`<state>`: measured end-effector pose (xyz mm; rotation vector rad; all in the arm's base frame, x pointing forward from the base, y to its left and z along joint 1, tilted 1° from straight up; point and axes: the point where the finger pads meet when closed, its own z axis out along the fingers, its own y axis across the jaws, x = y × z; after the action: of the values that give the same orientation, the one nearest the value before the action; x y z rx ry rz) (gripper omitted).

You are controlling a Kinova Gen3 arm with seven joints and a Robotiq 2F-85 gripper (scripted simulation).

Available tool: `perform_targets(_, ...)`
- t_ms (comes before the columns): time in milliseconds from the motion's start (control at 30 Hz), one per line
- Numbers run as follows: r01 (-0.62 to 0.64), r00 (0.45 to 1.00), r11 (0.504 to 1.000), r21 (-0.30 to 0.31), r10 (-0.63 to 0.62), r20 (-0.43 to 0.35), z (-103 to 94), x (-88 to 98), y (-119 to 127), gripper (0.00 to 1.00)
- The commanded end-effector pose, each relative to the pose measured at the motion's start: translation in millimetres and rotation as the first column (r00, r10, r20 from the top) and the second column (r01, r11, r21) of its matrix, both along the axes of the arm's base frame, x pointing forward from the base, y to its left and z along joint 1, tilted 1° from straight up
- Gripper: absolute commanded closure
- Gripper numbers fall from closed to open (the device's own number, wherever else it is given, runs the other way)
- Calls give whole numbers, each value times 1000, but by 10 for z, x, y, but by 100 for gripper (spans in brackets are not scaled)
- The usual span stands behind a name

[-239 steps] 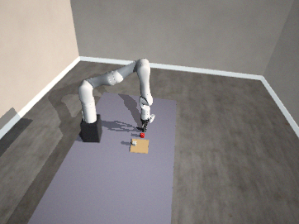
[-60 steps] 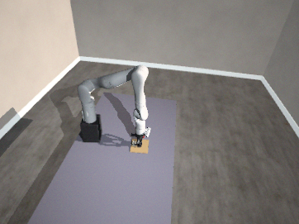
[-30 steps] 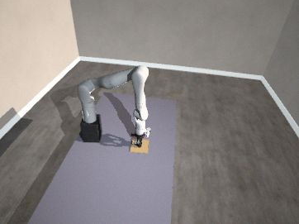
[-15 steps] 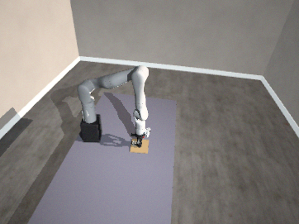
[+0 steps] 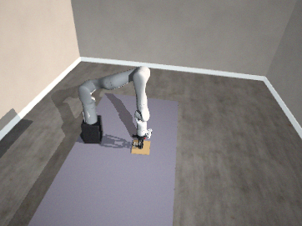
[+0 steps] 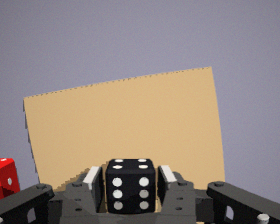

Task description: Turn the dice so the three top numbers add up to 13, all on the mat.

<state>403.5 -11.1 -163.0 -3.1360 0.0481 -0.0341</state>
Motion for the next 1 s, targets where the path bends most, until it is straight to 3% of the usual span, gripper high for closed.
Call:
perform_targets(0, 0, 1000, 1000, 0, 0, 2, 6, 7, 0, 54)
perform_targets(400, 0, 1000, 1000, 0, 0, 2, 14, 7, -1, 54)
perform_targets(633, 0, 1000, 1000, 0, 0, 2, 125, 4, -1, 54)
perform_targets(967, 0, 1000, 1000, 0, 0, 2, 635, -8, -3, 54)
